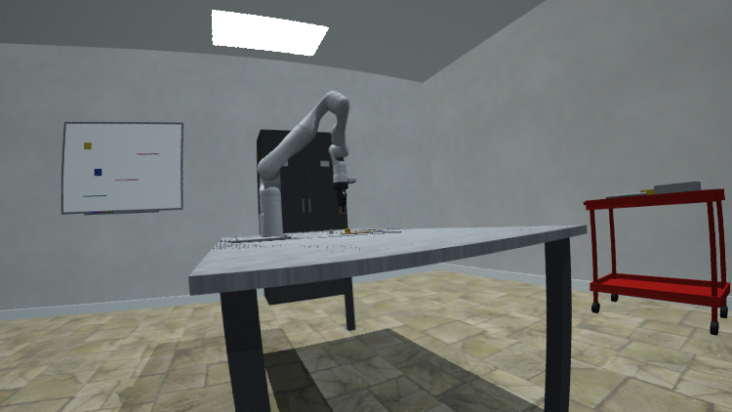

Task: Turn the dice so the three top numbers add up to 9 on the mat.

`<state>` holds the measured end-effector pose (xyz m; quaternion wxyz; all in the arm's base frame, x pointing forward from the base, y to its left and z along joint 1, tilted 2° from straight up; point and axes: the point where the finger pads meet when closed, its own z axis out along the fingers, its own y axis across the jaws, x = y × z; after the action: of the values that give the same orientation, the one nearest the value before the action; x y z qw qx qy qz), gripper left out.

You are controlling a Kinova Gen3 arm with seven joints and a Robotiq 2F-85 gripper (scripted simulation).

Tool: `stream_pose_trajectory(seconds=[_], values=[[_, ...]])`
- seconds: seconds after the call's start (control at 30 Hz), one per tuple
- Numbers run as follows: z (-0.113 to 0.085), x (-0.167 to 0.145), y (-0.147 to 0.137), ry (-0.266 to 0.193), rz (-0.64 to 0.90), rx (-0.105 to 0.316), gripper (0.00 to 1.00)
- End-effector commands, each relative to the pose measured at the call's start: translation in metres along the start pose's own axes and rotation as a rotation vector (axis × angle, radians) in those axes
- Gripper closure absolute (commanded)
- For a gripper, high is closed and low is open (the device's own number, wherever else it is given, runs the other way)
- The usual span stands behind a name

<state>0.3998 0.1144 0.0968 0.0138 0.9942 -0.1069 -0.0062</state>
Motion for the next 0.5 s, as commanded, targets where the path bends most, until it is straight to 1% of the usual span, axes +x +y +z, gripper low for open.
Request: stream_pose_trajectory(seconds=[0.0, 0.13, 0.23, 0.33, 0.47], values=[[-0.001, 0.001, 0.0, 0.003, 0.002, 0.0, 0.85], [-0.001, 0.001, 0.001, 0.003, 0.001, 0.0, 0.85], [-0.002, 0.006, 0.013, 0.003, -0.005, 0.001, 0.85], [-0.002, 0.014, 0.041, 0.003, -0.02, 0.001, 0.85], [-0.004, 0.024, 0.094, 0.003, -0.048, 0.001, 0.85]])
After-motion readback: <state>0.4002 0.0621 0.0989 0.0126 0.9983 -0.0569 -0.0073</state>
